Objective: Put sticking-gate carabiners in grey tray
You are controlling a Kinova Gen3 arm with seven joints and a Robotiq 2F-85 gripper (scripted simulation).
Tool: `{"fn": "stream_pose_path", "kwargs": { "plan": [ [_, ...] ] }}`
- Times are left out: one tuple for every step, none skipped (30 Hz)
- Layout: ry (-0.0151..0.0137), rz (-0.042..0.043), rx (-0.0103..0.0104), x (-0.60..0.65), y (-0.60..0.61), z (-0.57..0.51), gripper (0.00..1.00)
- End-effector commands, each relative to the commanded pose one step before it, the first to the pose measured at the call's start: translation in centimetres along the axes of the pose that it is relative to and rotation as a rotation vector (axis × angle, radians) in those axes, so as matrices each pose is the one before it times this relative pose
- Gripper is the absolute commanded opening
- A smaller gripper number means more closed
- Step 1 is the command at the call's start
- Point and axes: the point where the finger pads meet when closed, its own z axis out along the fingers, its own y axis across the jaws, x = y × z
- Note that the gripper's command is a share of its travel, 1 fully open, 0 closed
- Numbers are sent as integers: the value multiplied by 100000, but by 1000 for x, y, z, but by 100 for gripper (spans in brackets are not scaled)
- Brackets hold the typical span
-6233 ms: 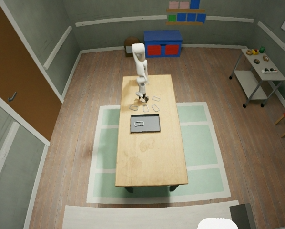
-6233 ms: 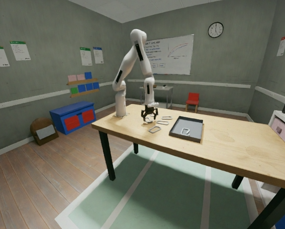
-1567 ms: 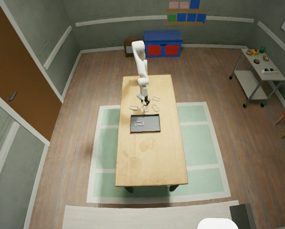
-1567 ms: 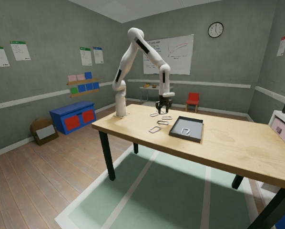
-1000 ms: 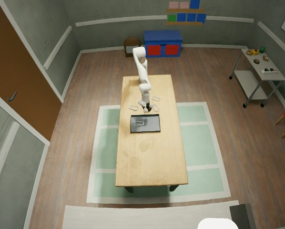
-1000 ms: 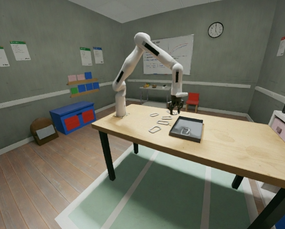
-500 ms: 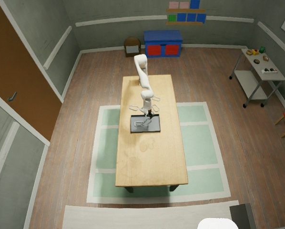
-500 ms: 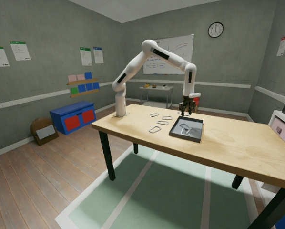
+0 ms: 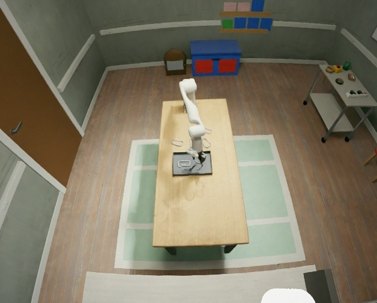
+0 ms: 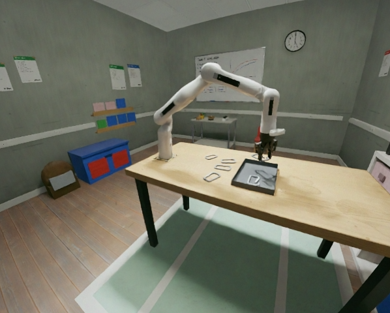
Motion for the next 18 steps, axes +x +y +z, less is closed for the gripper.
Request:
{"fn": "stream_pose_path", "kwargs": {
  "plan": [
    [-1231,-239,-964,-164,166,3325,0],
    [0,0,0,0,0,0,0],
    [0,0,0,0,0,0,0],
    [0,0,0,0,0,0,0],
    [0,0,0,0,0,0,0],
    [0,0,0,0,0,0,0],
    [0,0,0,0,0,0,0],
    [0,0,0,0,0,0,0],
    [0,0,0,0,0,0,0],
    [0,0,0,0,0,0,0],
    [0,0,0,0,0,0,0],
    [0,0,0,0,0,0,0],
    [0,0,0,0,0,0,0],
    [0,0,0,0,0,0,0],
    [0,0,0,0,0,0,0],
    [68,1,58,-123,-59,3929,0],
    [0,0,0,0,0,0,0],
    [0,0,0,0,0,0,0]
  ]
}}
